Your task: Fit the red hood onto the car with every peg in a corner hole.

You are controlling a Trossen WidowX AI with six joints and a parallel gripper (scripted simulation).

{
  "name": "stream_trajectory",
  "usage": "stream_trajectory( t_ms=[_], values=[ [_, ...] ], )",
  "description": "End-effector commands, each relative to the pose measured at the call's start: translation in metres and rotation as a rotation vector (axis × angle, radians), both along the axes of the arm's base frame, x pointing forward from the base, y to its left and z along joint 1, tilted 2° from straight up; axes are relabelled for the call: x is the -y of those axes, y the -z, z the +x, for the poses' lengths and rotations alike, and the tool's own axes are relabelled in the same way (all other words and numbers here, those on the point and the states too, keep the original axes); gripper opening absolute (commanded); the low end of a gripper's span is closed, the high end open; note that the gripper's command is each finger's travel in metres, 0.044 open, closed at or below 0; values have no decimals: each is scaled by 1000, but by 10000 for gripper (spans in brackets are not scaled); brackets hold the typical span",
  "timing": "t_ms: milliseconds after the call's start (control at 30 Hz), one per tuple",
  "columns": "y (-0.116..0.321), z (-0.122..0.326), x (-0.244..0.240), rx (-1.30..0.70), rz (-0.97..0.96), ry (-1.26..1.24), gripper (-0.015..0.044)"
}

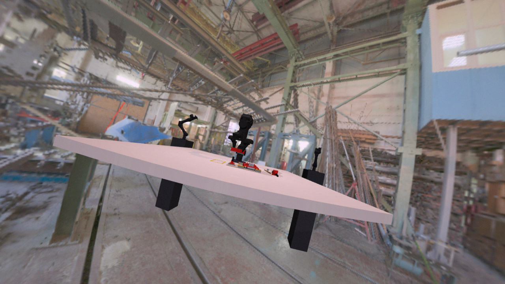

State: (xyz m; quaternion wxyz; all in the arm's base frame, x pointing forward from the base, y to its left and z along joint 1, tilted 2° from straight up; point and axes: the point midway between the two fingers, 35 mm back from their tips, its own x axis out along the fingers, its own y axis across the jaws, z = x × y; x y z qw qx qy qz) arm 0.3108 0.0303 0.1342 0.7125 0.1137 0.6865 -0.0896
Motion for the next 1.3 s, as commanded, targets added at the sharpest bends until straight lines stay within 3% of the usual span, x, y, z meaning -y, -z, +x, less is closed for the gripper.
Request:
stream_trajectory(
  t_ms=[0,600,1267],
  values=[
    [-2,5,-19,6,-5,-85,0],
    [-5,5,-117,18,-11,-458,0],
    [45,6,-119,18,-11,-462,0]
  ],
)
